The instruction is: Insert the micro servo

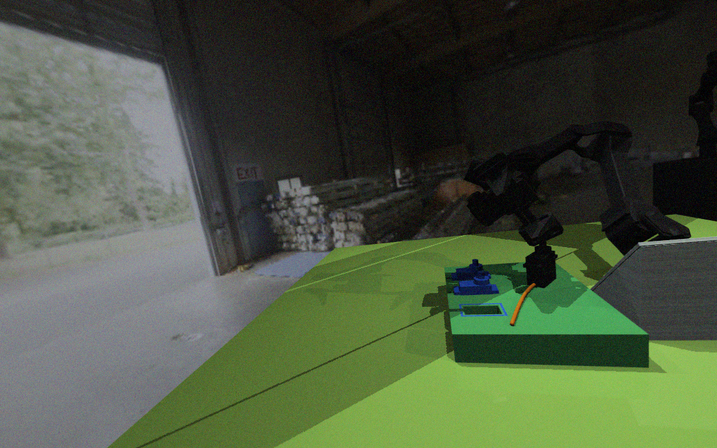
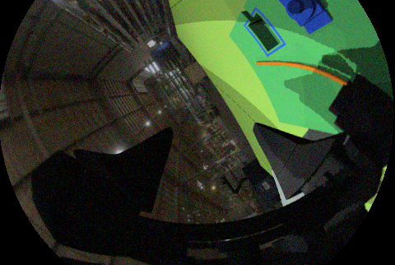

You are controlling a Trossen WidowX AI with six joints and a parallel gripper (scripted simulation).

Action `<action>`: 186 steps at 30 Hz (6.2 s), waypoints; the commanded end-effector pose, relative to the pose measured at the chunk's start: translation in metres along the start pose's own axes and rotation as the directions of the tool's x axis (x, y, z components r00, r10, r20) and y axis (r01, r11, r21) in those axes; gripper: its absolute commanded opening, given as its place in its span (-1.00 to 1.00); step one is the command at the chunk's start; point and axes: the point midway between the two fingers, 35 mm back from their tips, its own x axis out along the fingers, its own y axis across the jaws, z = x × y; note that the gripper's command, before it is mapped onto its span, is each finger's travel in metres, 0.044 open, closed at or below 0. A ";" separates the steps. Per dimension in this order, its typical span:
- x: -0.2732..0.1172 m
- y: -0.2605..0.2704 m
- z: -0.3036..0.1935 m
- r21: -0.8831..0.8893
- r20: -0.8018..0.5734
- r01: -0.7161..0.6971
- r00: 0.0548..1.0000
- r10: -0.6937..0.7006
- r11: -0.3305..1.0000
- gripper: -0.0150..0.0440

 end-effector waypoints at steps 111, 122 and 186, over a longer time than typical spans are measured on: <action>-0.035 -0.089 0.018 -0.833 0.478 0.416 0.205 -0.854 -0.366 0.02; -0.036 -0.084 0.015 -0.833 0.478 0.415 0.206 -0.854 -0.366 -0.49; 0.054 -0.046 -0.008 -0.630 0.477 0.759 0.212 -0.853 -0.165 -0.49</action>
